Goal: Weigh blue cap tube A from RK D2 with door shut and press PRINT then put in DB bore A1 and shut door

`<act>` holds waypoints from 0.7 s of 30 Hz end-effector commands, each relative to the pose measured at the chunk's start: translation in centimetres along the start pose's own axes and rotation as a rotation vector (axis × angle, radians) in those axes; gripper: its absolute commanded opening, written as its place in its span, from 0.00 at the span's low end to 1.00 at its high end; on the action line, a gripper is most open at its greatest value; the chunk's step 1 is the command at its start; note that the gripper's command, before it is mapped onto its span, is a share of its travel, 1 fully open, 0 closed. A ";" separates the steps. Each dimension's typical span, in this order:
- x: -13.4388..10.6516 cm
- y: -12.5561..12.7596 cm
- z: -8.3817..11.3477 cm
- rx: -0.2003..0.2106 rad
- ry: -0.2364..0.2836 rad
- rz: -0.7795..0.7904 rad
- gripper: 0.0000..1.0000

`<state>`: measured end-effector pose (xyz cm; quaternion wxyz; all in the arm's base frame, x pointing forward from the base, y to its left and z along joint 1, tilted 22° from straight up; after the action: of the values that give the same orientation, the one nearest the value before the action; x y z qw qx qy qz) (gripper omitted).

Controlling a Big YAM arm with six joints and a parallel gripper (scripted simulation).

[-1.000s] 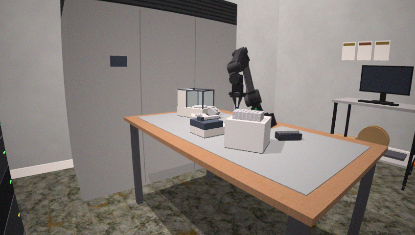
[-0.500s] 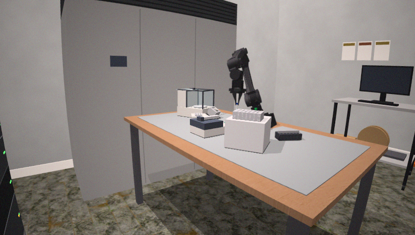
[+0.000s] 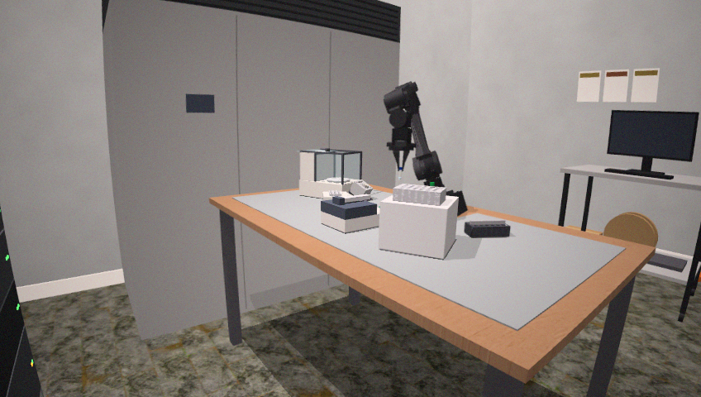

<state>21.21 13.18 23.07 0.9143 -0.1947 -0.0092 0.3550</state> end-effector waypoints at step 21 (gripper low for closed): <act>0.8 -0.4 5.3 0.003 -0.045 -0.024 0.09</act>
<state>20.67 14.14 25.51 0.9141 -0.1962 -0.0043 0.3548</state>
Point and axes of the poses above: the point where the finger pads meet when closed, its own z axis back along the fingers, its own y axis across the jaws, x = y × z, the point moved 9 cm from there along z, back along the fingers, and after that the axes turned 5 degrees about -z, right-handed, at the moved point
